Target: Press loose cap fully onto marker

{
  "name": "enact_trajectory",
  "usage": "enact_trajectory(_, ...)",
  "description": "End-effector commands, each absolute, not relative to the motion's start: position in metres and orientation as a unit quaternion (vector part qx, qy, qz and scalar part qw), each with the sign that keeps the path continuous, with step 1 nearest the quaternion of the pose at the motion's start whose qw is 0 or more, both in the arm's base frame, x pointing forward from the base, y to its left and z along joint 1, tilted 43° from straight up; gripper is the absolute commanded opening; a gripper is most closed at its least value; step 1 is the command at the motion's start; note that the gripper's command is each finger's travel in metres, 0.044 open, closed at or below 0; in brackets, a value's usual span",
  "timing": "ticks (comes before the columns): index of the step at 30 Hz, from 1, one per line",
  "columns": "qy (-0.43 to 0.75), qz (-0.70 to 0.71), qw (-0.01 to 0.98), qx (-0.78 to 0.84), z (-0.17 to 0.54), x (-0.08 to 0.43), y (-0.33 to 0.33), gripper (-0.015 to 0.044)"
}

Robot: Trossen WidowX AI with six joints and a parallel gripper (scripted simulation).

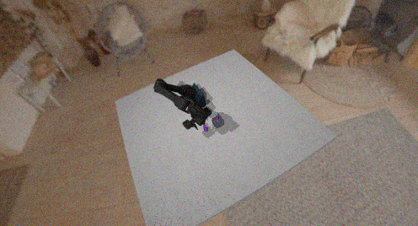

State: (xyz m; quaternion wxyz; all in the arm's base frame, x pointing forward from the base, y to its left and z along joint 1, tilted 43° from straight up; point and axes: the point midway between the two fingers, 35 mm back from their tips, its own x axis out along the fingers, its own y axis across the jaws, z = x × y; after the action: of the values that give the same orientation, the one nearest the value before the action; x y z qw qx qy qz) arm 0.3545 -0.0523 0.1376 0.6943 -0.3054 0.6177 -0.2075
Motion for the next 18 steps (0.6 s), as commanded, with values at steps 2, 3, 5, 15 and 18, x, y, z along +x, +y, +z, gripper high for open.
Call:
enact_trajectory(2, 0.711, -0.072, 0.561, -0.419, 0.102, 0.317, -0.028, 0.0240)
enact_trajectory(3, 0.711, -0.072, 0.561, -0.419, 0.102, 0.317, -0.028, 0.0240)
enact_trajectory(5, 0.711, -0.072, 0.561, -0.419, 0.102, 0.317, -0.028, 0.0240)
enact_trajectory(15, 0.711, -0.072, 0.561, -0.419, 0.086, 0.314, -0.036, 0.0240)
enact_trajectory(18, 0.710, -0.073, 0.561, -0.419, 0.075, 0.312, -0.049, 0.0240)
